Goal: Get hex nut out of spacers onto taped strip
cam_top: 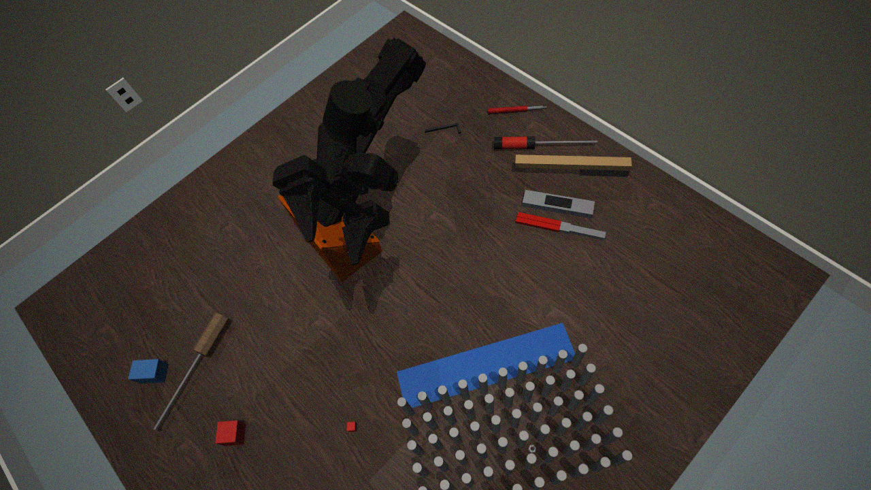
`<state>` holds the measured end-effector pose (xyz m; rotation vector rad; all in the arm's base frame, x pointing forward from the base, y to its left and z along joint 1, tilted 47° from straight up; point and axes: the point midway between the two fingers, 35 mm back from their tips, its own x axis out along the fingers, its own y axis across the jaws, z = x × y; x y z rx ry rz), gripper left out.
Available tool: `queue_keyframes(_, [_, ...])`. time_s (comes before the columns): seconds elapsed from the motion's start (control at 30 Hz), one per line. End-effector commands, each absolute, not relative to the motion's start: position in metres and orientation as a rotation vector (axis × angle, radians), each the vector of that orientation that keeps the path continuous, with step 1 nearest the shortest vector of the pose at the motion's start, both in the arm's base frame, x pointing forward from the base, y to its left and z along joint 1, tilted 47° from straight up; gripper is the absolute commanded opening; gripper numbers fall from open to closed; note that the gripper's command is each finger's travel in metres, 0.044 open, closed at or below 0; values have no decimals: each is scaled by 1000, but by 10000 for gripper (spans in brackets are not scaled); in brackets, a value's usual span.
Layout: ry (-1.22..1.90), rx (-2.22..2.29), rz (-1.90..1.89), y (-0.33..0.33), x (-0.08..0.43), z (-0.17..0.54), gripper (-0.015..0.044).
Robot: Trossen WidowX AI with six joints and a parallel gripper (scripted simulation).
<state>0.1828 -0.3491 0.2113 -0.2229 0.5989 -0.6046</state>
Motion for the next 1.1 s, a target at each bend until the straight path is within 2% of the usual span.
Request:
queue_keyframes(0.0, [552, -134, -522, -322, 239, 189, 440])
queue_keyframes(0.2, [453, 11, -407, -268, 312, 165, 440])
queue_keyframes(0.5, [332, 316, -171, -131, 395, 129, 440])
queue_keyframes(0.63, [316, 409, -99, -88, 405, 121, 440])
queue_keyframes(1.07, [316, 409, -99, -88, 405, 121, 440])
